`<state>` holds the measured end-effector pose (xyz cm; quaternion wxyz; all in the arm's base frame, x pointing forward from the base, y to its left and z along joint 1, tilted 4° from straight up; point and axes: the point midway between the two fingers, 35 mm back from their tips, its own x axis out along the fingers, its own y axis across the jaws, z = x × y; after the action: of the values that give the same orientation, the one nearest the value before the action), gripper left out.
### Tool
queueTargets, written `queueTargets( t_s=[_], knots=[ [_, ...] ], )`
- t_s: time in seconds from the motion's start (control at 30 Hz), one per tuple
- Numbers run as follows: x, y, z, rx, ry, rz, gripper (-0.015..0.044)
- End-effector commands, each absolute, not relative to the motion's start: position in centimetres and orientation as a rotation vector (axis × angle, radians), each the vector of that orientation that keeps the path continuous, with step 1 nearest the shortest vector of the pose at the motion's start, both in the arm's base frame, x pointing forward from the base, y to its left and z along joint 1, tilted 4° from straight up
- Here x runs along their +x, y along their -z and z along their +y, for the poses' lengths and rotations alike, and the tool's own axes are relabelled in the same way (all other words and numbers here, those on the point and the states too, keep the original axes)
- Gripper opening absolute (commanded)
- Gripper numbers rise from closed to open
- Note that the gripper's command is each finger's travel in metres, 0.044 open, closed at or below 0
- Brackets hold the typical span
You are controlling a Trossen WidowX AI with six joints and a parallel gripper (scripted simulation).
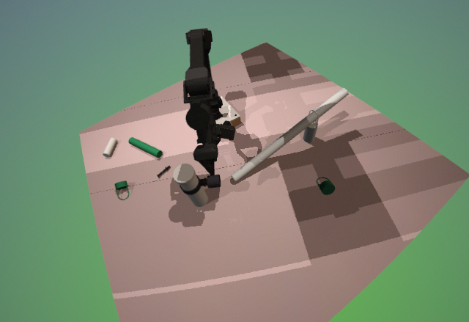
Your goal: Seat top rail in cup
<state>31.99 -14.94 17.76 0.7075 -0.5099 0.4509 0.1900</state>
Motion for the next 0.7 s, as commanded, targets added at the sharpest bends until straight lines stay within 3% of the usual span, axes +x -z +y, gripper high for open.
queueTargets(
  t_s=[0.0,0.67],
  knots=[
    [31.8,-15.1,-14.7,-1.126,-0.437,1.018,0.0440],
    [33.2,-13.1,-15.3,-1.127,-0.436,1.018,0.0440]
  ],
)
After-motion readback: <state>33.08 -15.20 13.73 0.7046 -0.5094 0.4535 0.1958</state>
